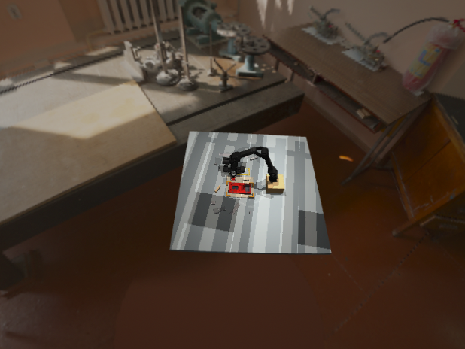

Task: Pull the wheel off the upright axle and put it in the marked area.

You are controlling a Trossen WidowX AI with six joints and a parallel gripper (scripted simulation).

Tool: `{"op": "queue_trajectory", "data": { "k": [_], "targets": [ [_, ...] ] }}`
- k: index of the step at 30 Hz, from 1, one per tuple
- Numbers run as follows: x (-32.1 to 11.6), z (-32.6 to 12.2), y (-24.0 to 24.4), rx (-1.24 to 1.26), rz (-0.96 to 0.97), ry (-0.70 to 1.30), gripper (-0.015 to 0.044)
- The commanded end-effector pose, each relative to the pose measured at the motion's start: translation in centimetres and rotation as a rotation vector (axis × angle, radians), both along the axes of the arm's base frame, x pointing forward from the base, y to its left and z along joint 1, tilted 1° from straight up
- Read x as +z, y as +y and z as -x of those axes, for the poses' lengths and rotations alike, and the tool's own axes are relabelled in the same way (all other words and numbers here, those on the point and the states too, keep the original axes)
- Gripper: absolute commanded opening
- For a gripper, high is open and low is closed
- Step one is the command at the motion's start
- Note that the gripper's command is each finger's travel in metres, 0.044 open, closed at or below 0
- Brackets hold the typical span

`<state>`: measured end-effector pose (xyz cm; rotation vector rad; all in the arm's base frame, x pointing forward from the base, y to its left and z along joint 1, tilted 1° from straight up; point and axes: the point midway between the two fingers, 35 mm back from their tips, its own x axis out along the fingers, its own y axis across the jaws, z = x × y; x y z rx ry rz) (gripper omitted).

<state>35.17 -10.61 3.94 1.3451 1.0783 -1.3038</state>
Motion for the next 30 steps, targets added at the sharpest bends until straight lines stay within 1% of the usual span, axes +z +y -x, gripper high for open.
{"op": "queue_trajectory", "data": {
  "k": [1, 11, 13, 30],
  "targets": [
    [0.2, 0.0, 0.0, -0.006, 0.001, 0.000, 0.0000],
    [3.7, 0.5, 0.2, -0.007, 0.001, 0.000, 0.0000],
    [3.0, 0.5, 0.1, 0.000, -0.002, 0.006, 0.0000],
    [3.5, 5.3, -5.7, -0.005, 0.005, 0.006, 0.0000]
  ]
}}
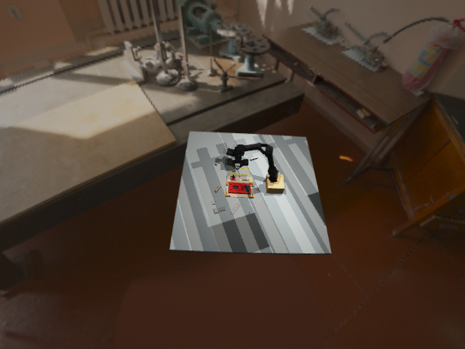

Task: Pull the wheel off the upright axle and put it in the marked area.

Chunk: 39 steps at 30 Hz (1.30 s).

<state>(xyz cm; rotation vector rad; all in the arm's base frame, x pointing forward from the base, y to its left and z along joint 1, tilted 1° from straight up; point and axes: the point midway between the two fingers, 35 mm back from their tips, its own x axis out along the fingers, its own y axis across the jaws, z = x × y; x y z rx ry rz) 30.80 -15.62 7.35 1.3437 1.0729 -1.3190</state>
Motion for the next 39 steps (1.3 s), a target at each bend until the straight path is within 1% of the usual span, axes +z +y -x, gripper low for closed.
{"op": "queue_trajectory", "data": {
  "k": [1, 8, 20, 23, 32, 37, 39],
  "targets": [
    [0.1, 1.2, -1.0, 0.005, -0.001, -0.001, 0.0000],
    [0.2, 3.4, -2.8, 0.003, 0.002, -0.001, 0.0000],
    [-2.2, 3.3, -2.9, 0.003, 0.002, -0.001, 0.0000],
    [-3.5, 3.1, -3.0, 0.003, 0.002, -0.001, 0.0000],
    [-9.8, 3.0, -3.1, 0.003, 0.002, 0.000, 0.0000],
    [-10.3, 3.1, -3.1, 0.003, 0.002, 0.000, 0.0000],
    [-10.0, 3.1, -3.1, -0.003, 0.003, 0.005, 0.0053]
  ]
}}
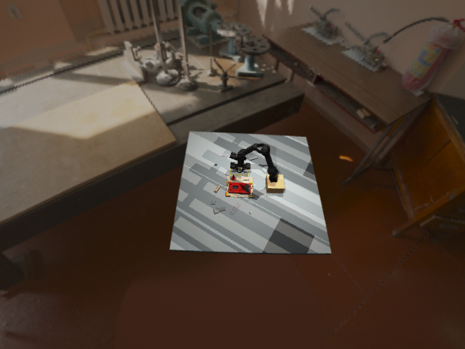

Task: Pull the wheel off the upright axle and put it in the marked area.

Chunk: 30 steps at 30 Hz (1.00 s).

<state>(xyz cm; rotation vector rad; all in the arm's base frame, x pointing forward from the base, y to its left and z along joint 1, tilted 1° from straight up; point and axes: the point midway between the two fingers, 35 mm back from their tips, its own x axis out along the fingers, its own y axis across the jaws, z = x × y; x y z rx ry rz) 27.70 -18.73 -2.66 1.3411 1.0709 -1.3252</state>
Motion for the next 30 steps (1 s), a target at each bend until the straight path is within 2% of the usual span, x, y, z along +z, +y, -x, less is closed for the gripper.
{"op": "queue_trajectory", "data": {
  "k": [1, 9, 16, 19, 24, 30],
  "targets": [
    [0.0, 0.0, 0.0, 0.000, -0.001, 0.002, 0.0079],
    [0.2, 0.0, 0.0, 0.000, -0.001, 0.001, 0.0289],
    [5.8, 0.2, 0.1, 0.006, -0.001, -0.004, 0.0300],
    [6.0, 0.2, 0.1, 0.006, -0.001, -0.004, 0.0300],
    [7.2, 2.2, 1.5, 0.001, 0.001, -0.003, 0.0431],
    [9.5, 6.1, 4.1, 0.004, -0.004, 0.000, 0.0440]
  ]
}}
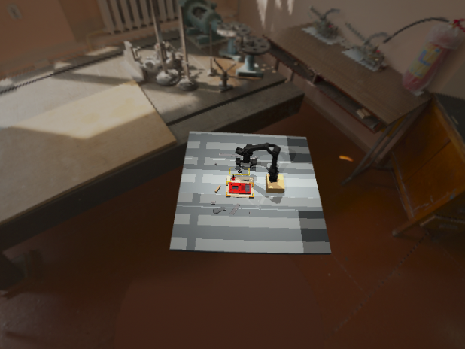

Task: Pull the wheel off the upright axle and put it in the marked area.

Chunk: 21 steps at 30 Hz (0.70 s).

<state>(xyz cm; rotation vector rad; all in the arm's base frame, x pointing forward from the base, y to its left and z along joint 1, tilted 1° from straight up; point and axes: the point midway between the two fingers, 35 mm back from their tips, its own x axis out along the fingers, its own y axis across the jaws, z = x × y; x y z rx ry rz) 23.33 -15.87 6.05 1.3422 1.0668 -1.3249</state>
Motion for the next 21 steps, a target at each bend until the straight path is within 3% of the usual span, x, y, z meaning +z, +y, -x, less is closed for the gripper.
{"op": "queue_trajectory", "data": {
  "k": [1, 21],
  "targets": [
    [1.12, 2.45, 1.70, 0.007, -0.006, 0.004, 0.0440],
    [1.49, 3.41, 2.35, 0.007, -0.007, 0.005, 0.0440]
  ]
}}
